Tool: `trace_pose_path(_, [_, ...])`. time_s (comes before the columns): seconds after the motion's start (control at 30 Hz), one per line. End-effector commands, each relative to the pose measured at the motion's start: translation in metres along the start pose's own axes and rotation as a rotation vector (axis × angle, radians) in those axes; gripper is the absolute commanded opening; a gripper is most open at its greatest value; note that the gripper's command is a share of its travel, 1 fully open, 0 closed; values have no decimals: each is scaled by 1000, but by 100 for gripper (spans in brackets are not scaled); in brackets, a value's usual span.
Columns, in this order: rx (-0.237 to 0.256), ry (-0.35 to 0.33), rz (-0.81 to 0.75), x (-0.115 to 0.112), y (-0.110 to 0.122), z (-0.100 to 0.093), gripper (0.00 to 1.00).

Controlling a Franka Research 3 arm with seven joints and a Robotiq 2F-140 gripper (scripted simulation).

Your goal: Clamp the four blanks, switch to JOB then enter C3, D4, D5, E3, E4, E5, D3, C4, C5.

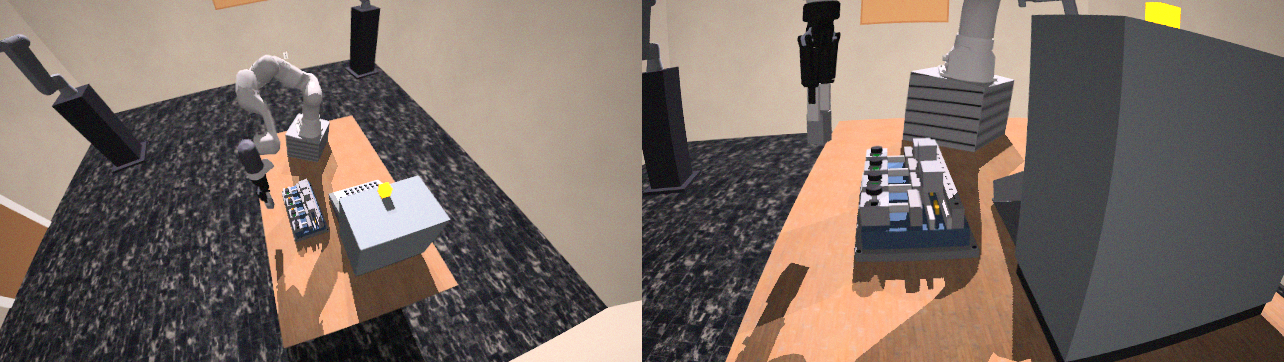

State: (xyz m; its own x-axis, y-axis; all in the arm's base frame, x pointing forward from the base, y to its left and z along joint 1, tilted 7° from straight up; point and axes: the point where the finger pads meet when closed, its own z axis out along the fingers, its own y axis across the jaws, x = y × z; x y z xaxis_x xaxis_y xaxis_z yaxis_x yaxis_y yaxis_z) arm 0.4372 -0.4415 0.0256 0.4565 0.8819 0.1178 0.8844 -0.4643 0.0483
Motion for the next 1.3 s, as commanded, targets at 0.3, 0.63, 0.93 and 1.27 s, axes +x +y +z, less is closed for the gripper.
trace_pose_path(0.3, [15,3,-15,1,-4,-9,0])
trace_pose_path(0.63, [19,2,180,40,8,-8,0])
trace_pose_path(0.93, [26,1,443,110,26,-7,0])
trace_pose_path(1.27, [39,15,598,205,38,-8,0])
